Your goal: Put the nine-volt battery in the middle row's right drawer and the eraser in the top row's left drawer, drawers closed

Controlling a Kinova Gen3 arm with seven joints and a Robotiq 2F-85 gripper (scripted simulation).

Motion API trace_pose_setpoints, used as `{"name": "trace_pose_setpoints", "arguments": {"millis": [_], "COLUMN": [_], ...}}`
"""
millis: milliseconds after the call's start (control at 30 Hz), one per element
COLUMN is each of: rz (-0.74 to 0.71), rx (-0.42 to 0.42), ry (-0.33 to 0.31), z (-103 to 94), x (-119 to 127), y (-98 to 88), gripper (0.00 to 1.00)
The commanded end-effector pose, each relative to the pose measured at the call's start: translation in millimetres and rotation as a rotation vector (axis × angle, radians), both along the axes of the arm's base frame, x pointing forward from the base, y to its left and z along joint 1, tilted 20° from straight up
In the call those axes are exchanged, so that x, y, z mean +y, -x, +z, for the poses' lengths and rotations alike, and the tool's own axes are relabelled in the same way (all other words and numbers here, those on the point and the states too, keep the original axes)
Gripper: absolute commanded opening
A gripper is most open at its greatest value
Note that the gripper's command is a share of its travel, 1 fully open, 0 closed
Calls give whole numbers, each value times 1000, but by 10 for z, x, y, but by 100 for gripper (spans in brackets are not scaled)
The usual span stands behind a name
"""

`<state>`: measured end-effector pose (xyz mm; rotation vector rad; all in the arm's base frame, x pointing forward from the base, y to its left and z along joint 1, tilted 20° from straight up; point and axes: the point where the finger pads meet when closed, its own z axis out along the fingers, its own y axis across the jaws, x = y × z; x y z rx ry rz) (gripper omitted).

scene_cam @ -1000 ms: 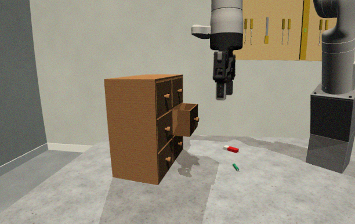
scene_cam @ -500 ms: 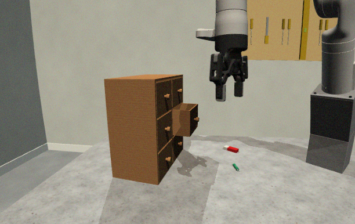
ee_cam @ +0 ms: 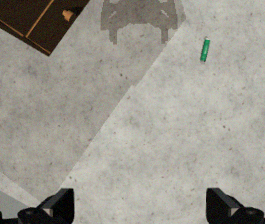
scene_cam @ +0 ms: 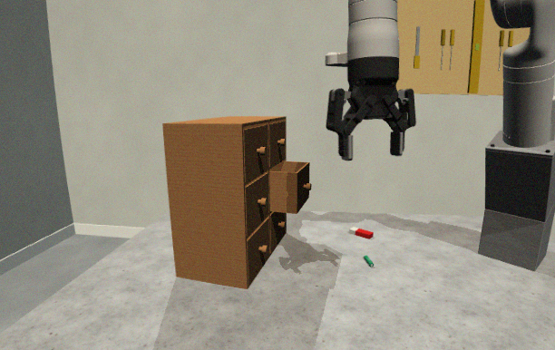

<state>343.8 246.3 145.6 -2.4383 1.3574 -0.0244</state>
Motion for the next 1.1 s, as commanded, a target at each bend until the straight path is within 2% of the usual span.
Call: {"name": "trace_pose_setpoints", "arguments": {"millis": [0,167,233,733,800,1067], "rz": [-75,-295,-295,-982,-982,-1320], "rx": [28,98,98,305,305,400], "ry": [-9,-52,-52,-186,-186,-256], "z": [-19,-54,-54,-139,-139,-170], "x": [27,22,22,-25,-25,-64], "y": [77,154,154,354,354,433], "gripper": [100,100,100,100,100,100]}}
